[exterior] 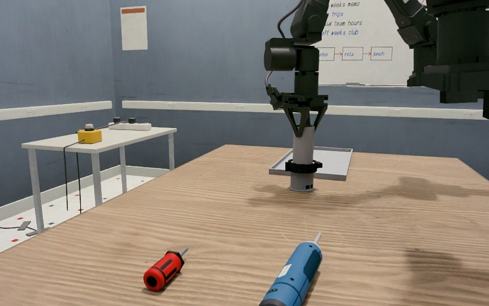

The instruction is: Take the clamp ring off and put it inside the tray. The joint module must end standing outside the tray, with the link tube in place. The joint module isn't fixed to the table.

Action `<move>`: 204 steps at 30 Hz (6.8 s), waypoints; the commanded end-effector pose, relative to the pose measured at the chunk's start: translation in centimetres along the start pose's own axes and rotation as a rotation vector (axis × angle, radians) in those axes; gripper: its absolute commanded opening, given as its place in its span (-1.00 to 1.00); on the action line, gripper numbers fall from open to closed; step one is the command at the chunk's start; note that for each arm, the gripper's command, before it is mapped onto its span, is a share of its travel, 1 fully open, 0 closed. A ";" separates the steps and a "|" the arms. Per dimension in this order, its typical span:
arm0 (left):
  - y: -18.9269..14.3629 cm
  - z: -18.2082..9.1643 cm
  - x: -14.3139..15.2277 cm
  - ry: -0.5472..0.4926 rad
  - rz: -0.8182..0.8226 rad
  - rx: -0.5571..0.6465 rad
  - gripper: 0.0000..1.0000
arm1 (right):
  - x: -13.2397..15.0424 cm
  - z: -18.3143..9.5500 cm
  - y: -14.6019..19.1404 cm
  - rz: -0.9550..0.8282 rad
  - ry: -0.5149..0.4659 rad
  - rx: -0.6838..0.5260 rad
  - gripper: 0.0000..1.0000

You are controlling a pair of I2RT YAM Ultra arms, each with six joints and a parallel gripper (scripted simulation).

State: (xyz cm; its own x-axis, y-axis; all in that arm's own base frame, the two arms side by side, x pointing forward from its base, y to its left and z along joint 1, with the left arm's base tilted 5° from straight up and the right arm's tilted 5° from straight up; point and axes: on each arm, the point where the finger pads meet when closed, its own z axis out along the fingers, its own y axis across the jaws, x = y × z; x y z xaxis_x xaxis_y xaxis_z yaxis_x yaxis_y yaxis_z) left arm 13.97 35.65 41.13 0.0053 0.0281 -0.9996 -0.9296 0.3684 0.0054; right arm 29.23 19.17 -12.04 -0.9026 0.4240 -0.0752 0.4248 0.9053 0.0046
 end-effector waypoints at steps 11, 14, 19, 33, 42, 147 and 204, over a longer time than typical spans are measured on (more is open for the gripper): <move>0.4 -0.3 -0.9 0.004 -0.013 -0.014 1.00 | -0.6 -0.9 0.0 0.212 -0.022 -0.005 -0.05; 0.4 -0.3 -0.9 0.004 -0.013 -0.014 1.00 | -0.6 -0.9 0.1 0.212 -0.022 -0.005 -0.05; 0.4 -0.3 -0.9 0.004 -0.013 -0.014 1.00 | -0.6 -0.9 0.0 0.256 -0.022 -0.005 -0.05; 0.4 -0.3 -0.9 0.004 -0.013 -0.014 1.00 | -0.6 -0.9 0.0 0.387 -0.022 -0.007 -0.05; 0.4 -0.3 -0.9 0.004 -0.013 -0.014 1.00 | -0.6 -0.9 0.0 0.516 -0.021 -0.008 -0.05; 0.4 -0.3 -0.9 0.004 -0.013 -0.014 1.00 | -0.7 -0.9 -1.3 0.553 -0.038 0.028 -0.05; 0.4 -0.3 -0.9 0.004 -0.013 -0.014 1.00 | 3.4 -0.6 0.8 0.545 -0.010 0.005 -0.05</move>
State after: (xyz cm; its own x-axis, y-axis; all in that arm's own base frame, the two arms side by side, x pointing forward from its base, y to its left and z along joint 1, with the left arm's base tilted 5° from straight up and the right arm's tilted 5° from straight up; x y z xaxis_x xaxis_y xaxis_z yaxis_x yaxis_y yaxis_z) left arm 13.97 35.65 41.13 0.0053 0.0281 -0.9996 -0.9296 0.3684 0.0054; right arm 27.62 20.72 -12.15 -0.5441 0.8336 -0.0955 0.8343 0.5496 0.0439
